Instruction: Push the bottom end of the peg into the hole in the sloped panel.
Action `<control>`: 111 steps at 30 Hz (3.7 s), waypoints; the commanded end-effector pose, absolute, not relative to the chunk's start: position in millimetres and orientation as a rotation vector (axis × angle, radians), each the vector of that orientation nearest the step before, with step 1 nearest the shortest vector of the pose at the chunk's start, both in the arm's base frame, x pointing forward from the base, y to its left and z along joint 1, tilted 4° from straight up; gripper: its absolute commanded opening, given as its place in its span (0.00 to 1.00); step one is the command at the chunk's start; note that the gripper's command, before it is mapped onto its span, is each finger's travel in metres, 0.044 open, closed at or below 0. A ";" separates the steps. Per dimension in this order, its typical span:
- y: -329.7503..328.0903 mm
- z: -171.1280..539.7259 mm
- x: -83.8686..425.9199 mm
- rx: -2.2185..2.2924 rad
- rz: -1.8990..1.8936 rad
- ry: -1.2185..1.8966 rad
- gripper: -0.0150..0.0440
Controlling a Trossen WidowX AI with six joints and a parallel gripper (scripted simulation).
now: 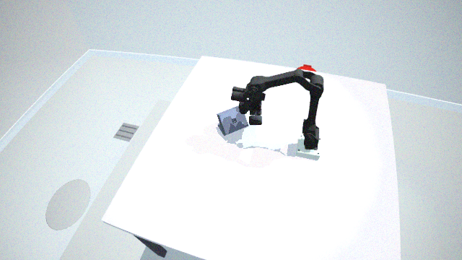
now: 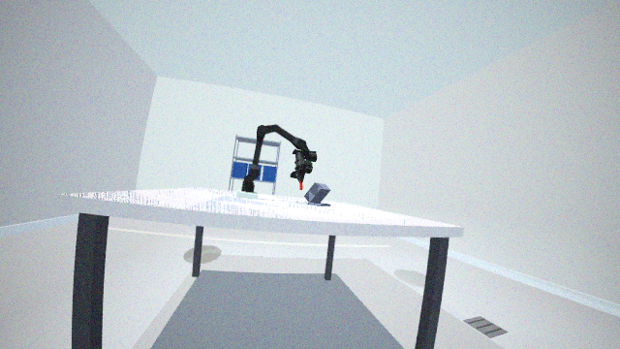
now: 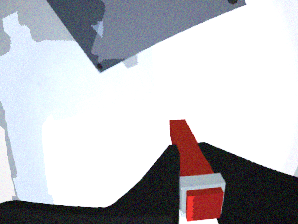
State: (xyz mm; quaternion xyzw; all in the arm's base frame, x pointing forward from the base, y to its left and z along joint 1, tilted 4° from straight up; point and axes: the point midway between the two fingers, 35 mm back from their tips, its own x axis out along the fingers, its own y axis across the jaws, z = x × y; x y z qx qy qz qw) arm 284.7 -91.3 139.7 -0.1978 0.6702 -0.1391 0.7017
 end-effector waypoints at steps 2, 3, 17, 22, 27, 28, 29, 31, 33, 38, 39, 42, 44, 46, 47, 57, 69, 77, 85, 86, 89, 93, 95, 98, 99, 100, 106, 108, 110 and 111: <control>-87.0 140.2 287.2 -0.471 -0.315 1.482 0.25; -86.1 140.4 287.6 -0.477 -0.315 1.480 0.25; -73.3 142.0 293.7 -0.563 -0.313 1.453 0.25; -68.6 142.7 295.7 -0.593 -0.312 1.441 0.25; -63.7 143.5 297.7 -0.623 -0.312 1.429 0.25; -62.7 143.7 298.0 -0.629 -0.312 1.427 0.25; -61.8 143.8 298.4 -0.635 -0.312 1.424 0.25; -59.8 144.1 299.2 -0.647 -0.311 1.419 0.25; -57.8 144.5 299.9 -0.659 -0.311 1.414 0.25; -52.8 145.3 301.7 -0.688 -0.310 1.401 0.25; -51.7 145.5 302.1 -0.694 -0.310 1.398 0.25; -48.7 146.1 303.1 -0.711 -0.310 1.389 0.25; -46.6 146.5 303.7 -0.722 -0.310 1.383 0.25; -44.5 146.8 304.4 -0.734 -0.310 1.377 0.25; -43.5 147.0 304.7 -0.739 -0.309 1.374 0.25; -32.8 149.1 307.7 -0.796 -0.308 1.343 0.25; -19.5 151.8 310.8 -0.861 -0.307 1.301 0.25; -10.4 153.8 312.5 -0.903 -0.306 1.271 0.25; -1.1 155.8 313.8 -0.944 -0.305 1.240 0.25; 0.1 156.1 314.0 -0.949 -0.305 1.236 0.25; 3.6 156.9 314.4 -0.964 -0.305 1.223 0.25; 8.4 158.0 314.9 -0.984 -0.304 1.207 0.25; 10.8 158.6 315.1 -0.993 -0.304 1.198 0.25; 14.4 159.4 315.4 -1.008 -0.304 1.185 0.25; 15.7 159.7 315.4 -1.013 -0.304 1.181 0.25; 16.9 160.0 315.5 -1.017 -0.304 1.176 0.25; 24.2 161.8 315.8 -1.046 -0.303 1.150 0.25; 26.7 162.4 315.9 -1.055 -0.303 1.141 0.25; 29.2 163.0 315.9 -1.064 -0.302 1.131 0.25; 30.5 163.3 315.9 -1.068 -0.302 1.127 0.25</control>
